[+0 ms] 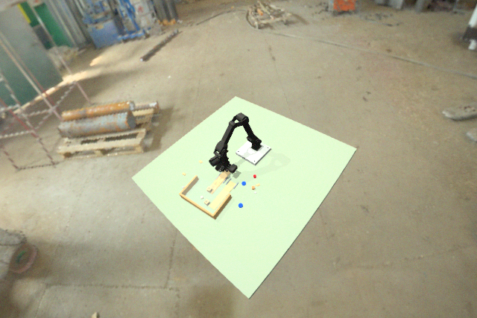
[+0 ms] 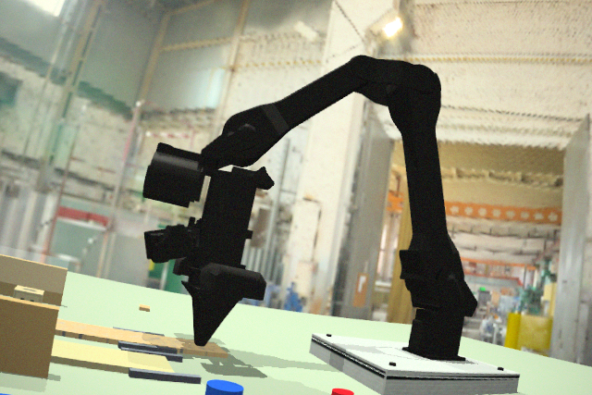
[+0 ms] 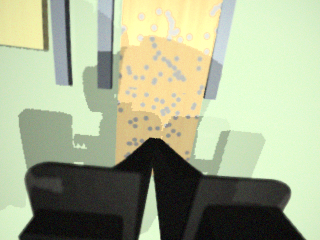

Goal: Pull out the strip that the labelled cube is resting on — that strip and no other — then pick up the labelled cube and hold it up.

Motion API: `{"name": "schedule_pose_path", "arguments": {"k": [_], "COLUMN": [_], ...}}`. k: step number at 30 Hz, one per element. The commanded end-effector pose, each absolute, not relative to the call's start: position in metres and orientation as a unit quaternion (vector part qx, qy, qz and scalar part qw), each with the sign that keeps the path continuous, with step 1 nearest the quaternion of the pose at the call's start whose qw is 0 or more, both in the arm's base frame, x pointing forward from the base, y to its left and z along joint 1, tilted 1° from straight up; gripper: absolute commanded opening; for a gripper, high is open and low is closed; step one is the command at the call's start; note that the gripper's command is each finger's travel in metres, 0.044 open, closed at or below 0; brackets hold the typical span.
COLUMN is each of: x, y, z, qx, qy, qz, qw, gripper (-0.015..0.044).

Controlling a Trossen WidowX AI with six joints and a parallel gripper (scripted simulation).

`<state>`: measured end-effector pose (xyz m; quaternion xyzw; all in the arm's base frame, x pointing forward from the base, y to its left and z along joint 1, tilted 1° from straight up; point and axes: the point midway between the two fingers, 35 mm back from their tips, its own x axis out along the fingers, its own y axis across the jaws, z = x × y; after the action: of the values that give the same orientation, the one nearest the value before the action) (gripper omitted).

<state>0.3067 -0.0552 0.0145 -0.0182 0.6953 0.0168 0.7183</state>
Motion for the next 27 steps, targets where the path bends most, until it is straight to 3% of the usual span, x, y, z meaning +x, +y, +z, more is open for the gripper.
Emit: {"name": "schedule_pose_path", "arguments": {"k": [1, 27], "x": [0.296, 0.257], "y": [-0.056, -0.059], "z": [0.010, 0.009], "qx": [-0.018, -0.018], "qy": [0.703, 0.704], "qz": [0.017, 0.017], "qw": [0.711, 0.710], "gripper": [0.0000, 0.0000]}}
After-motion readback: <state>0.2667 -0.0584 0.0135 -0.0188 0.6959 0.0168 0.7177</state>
